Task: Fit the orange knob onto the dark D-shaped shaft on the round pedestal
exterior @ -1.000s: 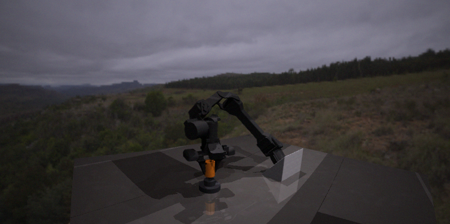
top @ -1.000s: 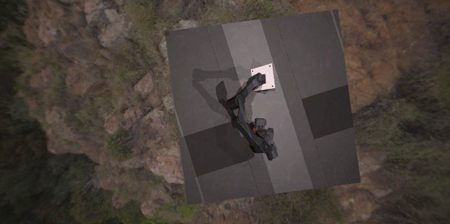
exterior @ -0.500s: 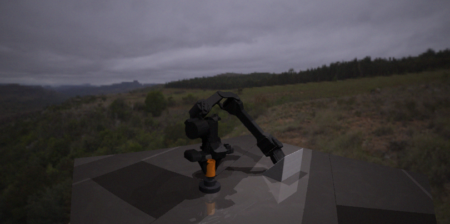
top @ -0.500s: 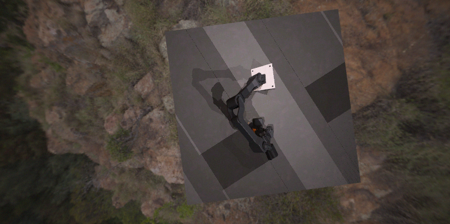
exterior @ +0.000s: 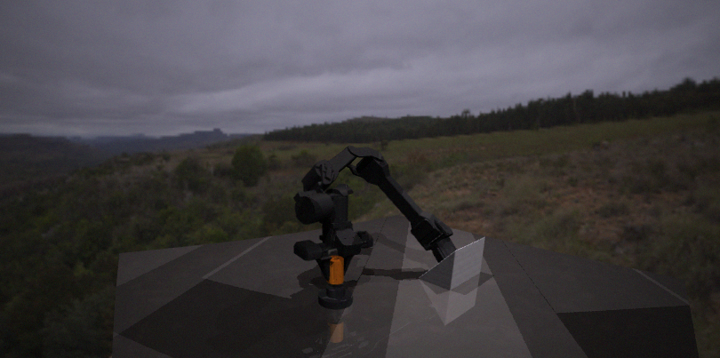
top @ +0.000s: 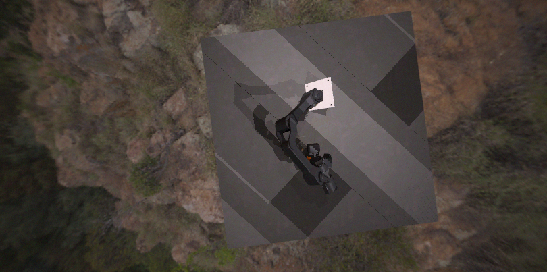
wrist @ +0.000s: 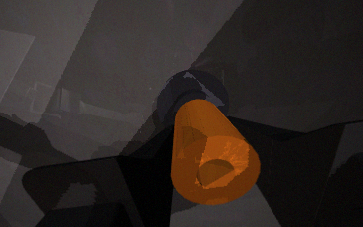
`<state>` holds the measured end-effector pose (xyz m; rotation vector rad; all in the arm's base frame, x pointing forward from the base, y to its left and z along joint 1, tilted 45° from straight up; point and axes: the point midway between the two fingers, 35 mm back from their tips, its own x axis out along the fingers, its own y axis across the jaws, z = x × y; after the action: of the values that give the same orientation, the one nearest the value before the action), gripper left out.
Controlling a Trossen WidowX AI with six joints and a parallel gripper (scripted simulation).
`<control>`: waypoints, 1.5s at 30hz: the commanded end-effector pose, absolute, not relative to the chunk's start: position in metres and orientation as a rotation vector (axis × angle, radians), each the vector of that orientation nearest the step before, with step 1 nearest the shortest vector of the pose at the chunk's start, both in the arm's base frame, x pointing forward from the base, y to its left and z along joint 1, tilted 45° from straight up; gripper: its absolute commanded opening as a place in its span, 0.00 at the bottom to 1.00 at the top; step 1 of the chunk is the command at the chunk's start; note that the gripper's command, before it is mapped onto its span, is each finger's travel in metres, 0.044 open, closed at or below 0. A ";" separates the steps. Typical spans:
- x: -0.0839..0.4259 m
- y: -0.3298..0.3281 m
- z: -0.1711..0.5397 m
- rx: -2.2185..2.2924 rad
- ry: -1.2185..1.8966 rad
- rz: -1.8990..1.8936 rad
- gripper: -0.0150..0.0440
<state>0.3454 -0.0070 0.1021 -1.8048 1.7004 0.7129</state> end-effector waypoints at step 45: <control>0.345 -0.018 0.090 -1.811 1.696 0.692 0.34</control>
<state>0.3454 -0.0180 0.0904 -1.8128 1.6973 0.6901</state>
